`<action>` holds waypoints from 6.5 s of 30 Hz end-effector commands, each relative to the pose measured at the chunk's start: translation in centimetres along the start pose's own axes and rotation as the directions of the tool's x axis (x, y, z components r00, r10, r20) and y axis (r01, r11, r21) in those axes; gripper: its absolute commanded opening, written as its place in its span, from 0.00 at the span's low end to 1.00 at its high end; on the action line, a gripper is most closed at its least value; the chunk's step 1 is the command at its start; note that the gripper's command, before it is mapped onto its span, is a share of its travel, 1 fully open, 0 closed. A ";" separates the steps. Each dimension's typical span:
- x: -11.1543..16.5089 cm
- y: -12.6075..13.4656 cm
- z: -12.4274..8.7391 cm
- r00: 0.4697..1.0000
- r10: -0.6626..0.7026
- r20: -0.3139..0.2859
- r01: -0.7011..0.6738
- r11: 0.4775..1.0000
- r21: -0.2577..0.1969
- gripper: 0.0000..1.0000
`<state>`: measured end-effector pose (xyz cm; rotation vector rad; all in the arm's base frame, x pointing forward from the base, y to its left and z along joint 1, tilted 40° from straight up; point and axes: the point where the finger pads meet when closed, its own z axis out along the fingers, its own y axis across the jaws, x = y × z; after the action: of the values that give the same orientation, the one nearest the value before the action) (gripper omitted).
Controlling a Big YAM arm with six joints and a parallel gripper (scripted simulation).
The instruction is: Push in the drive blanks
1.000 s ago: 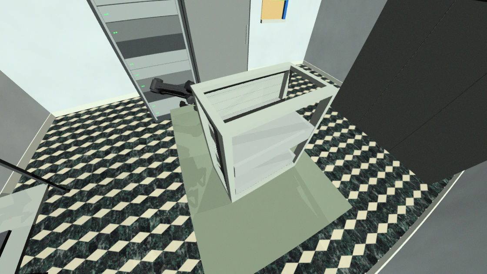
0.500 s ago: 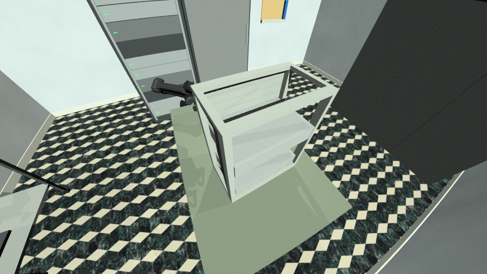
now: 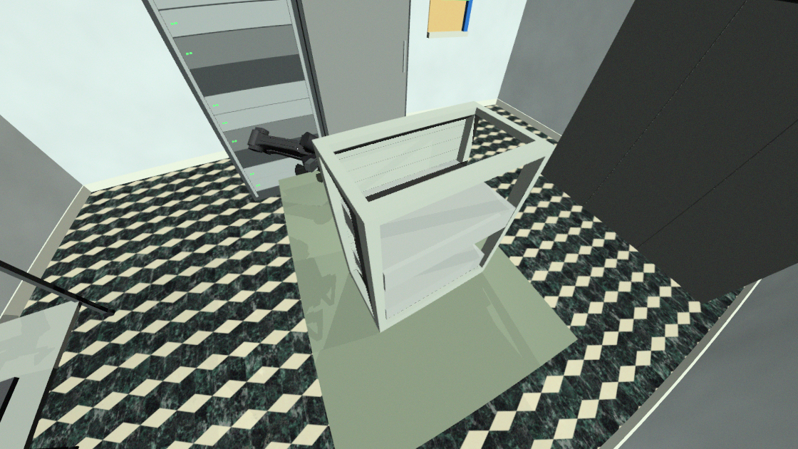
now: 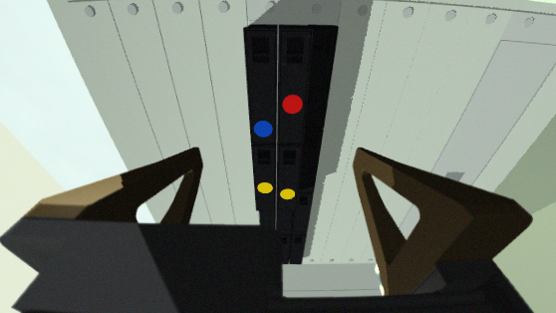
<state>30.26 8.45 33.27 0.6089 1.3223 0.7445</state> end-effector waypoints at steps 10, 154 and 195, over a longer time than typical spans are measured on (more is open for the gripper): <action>-1.4 1.0 0.3 0.999 0.027 0.023 -0.027 1.000 -0.008 1.00; 9.8 0.0 8.5 0.999 0.037 0.020 -0.036 0.999 -0.021 0.00; 9.4 -0.3 13.0 0.999 0.027 0.026 -0.027 1.000 -0.008 0.00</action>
<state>41.27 16.21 27.71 0.5958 1.3215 0.7622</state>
